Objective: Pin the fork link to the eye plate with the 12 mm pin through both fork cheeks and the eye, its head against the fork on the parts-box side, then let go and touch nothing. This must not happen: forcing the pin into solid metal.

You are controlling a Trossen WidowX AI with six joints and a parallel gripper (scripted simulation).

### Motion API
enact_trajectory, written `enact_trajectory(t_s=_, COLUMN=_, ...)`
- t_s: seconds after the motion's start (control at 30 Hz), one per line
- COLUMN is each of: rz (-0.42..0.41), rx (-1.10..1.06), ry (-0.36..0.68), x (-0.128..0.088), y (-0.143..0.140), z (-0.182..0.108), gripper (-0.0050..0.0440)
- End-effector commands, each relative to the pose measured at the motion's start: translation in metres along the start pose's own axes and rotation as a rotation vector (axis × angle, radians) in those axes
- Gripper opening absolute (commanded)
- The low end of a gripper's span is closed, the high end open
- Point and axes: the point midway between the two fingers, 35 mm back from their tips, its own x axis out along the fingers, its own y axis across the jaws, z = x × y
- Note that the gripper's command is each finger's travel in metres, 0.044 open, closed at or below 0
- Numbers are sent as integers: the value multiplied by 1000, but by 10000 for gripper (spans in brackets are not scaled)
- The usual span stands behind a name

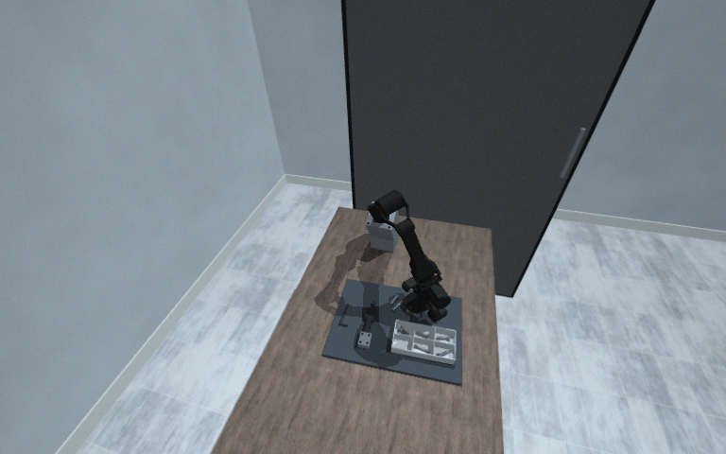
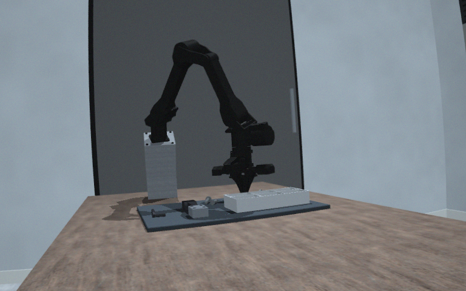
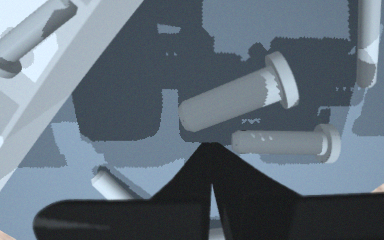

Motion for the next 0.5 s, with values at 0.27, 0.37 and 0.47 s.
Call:
enact_trajectory(t_s=0.27, rz=-2, rx=-3, ry=6, x=1, y=-6, z=-1, gripper=0)
enact_trajectory(t_s=0.37, rz=-2, rx=-3, ry=6, x=1, y=-7, z=-1, gripper=0)
enact_trajectory(t_s=0.47, rz=-2, rx=-3, ry=6, x=1, y=-8, z=-1, gripper=0)
